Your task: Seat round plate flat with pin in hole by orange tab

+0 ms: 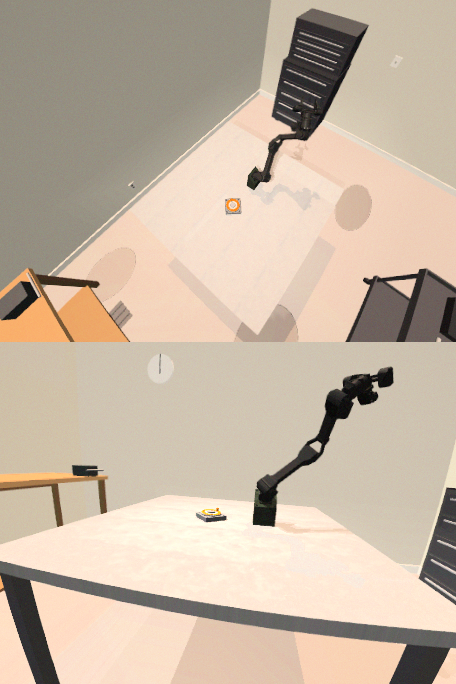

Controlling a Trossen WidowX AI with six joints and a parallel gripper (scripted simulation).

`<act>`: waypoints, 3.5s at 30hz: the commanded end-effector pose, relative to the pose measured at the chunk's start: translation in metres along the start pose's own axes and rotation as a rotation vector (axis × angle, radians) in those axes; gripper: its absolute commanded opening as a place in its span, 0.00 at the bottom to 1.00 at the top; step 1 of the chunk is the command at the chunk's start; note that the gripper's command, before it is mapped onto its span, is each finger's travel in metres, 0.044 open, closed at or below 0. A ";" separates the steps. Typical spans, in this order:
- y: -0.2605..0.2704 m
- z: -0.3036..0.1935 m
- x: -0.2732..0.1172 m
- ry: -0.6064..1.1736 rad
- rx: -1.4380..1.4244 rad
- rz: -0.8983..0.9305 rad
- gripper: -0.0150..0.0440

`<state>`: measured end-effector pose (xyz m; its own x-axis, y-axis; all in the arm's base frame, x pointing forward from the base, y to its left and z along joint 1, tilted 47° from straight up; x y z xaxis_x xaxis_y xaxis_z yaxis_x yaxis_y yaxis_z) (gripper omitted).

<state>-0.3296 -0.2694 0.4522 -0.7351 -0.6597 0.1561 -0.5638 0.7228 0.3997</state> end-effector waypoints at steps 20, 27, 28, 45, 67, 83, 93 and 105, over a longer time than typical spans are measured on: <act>0.122 -0.191 -0.241 0.814 -0.157 0.665 0.25; 0.110 -0.228 -0.340 1.104 -0.220 0.810 0.25; 0.104 -0.235 -0.361 1.162 -0.241 0.846 0.25; -0.054 -0.245 -0.592 1.956 -0.558 1.164 0.25; -0.331 -0.038 -0.701 3.240 -0.844 0.728 0.25; -0.384 0.195 -0.636 3.781 -0.545 -1.219 0.25; -0.359 0.233 -0.616 3.599 -0.359 -1.840 0.25; -0.346 0.269 -0.644 3.598 -0.355 -1.842 0.25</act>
<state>0.2392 -0.0441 -0.0263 0.0128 0.7167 -0.6972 0.1969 0.6818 0.7045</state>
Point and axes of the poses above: the point midway between the two fingers, 35 mm back from their tips, its own x axis out along the fingers, its own y axis across the jaws, z = x × y, the point moved 6 cm from there along -x, back along the fingers, and after that the axes turned 9 degrees about x, right-handed, at the moved point
